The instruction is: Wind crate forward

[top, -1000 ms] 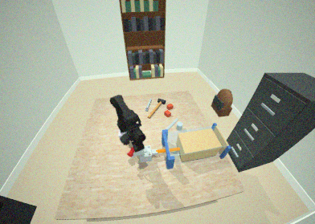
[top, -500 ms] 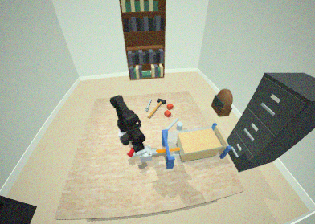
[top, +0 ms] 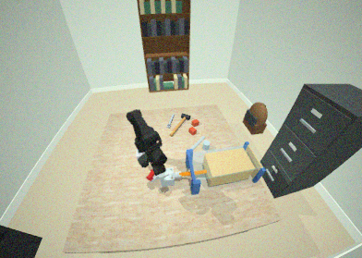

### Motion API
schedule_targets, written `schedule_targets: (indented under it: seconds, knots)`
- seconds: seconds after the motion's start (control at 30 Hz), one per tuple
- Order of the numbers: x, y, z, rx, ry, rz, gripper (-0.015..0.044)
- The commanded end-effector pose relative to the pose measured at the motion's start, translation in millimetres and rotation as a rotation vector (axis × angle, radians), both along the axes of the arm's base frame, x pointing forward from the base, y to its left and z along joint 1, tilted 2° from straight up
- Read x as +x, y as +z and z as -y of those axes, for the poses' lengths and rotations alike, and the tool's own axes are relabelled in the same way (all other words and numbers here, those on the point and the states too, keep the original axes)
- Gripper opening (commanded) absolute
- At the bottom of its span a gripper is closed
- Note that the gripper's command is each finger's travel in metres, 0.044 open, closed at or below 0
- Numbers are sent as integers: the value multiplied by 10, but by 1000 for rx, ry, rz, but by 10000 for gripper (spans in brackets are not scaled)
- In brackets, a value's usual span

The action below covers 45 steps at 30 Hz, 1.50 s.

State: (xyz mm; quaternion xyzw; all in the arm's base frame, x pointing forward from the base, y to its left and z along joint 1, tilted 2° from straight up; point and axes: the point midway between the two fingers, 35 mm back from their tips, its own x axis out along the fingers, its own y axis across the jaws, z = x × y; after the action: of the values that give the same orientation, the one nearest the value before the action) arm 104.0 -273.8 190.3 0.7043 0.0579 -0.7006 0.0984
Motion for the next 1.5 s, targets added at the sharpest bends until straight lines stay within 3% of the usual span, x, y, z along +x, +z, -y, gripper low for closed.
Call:
schedule_targets:
  seconds: [0.0,0.43,0.53,0.77,1.0,1.47]
  knots:
    - [2,2,-3,2,4,2,0]
    - [2,2,-3,2,4,2,0]
    - [-72,-22,21,-1,110,-6,79]
    - [-422,-128,91,-6,631,-37,262]
    - [-455,-138,95,-6,680,-40,440]
    - [-449,-275,122,-6,680,-40,440]
